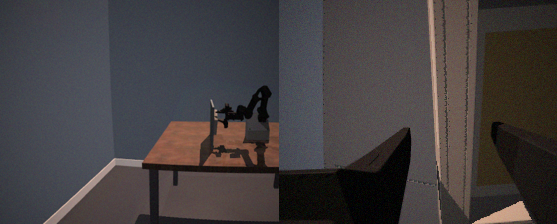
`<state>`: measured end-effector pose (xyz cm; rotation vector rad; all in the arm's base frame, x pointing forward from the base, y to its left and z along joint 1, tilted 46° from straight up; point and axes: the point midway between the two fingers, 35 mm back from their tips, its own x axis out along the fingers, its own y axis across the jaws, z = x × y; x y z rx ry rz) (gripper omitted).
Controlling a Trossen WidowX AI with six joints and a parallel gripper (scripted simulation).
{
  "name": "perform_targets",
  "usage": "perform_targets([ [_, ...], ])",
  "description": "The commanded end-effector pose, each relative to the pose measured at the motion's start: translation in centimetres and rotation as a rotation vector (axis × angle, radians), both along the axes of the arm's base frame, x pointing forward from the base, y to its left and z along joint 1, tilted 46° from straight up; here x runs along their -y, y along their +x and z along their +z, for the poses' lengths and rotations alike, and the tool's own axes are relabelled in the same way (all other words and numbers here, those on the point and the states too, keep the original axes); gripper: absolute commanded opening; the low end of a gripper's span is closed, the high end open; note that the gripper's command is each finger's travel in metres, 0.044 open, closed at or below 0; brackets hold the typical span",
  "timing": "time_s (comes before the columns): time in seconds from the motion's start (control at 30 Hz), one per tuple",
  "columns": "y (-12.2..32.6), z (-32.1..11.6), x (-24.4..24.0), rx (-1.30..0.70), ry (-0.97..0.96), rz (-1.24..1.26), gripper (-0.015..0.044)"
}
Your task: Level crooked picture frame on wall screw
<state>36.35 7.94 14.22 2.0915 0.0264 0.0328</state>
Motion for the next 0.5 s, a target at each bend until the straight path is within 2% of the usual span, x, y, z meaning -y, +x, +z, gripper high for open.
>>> perform_targets([
  [0.0,0.01,-0.02,-0.11,0.0,0.003,0.005,0.026],
  [0.37,0.0,-0.01,-0.15,0.0,0.003,0.005,0.026],
  [0.47,0.0,-0.01,-0.15,0.0,0.003,0.005,0.0181],
])
